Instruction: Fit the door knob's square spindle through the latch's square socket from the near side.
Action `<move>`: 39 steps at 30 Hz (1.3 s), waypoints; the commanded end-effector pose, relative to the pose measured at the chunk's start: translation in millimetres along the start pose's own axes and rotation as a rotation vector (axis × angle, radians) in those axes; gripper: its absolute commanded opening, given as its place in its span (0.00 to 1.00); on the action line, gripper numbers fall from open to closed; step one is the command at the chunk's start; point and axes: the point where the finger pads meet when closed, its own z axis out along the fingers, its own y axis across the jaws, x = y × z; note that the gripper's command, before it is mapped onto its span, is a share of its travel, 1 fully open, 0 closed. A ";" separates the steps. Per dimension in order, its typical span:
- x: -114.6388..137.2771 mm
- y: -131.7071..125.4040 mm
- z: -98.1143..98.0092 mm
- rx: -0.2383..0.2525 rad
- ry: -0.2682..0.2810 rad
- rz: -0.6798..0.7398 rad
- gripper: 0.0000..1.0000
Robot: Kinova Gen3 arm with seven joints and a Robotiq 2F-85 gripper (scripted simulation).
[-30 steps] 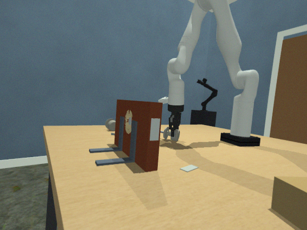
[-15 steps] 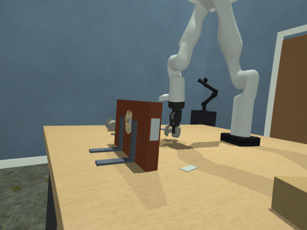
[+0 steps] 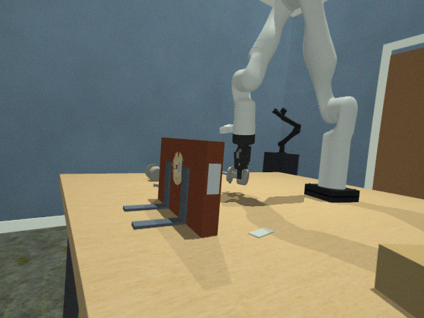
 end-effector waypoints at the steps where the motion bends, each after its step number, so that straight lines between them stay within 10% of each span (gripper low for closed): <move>1: 0.6 -0.1 -3.0 0.002 0.002 0.000 0.63; 39: 0.6 5.6 -35.2 0.002 0.002 0.000 0.63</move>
